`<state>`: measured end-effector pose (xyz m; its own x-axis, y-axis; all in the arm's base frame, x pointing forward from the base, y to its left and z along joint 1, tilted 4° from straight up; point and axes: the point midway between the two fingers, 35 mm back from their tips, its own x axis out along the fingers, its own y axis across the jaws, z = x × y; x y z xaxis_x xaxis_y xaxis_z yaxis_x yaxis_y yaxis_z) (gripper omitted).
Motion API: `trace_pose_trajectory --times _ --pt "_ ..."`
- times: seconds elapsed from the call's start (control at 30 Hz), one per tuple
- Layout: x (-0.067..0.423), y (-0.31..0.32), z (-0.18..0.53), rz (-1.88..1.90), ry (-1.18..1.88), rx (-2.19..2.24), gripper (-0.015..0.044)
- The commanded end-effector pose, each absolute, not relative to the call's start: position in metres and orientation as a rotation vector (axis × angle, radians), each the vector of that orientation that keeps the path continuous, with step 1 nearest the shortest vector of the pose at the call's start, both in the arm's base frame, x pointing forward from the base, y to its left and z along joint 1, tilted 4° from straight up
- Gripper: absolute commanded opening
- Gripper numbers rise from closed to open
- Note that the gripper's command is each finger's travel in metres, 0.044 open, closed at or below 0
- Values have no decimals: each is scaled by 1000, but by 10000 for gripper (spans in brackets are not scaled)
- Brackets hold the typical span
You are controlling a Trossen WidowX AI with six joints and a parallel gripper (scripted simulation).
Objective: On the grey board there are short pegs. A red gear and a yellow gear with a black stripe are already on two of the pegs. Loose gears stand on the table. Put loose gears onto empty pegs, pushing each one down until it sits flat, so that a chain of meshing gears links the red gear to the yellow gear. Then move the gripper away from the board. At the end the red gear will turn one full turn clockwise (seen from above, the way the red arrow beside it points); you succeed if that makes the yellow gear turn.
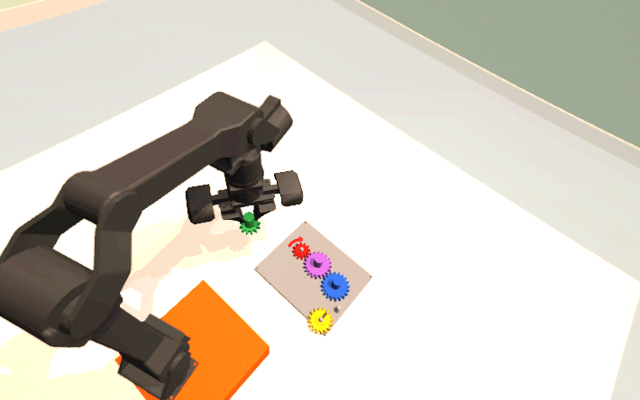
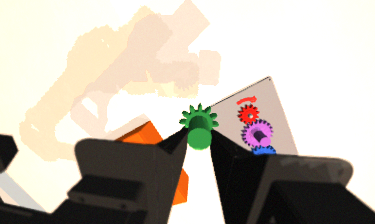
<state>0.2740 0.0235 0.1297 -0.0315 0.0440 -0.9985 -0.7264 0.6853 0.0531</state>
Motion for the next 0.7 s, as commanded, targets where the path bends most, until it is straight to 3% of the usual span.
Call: trace_pose_trajectory --times 0.0,0.67 --pt "278 14 125 679 1489 -600 0" --pt "290 -31 109 674 1489 -605 0"
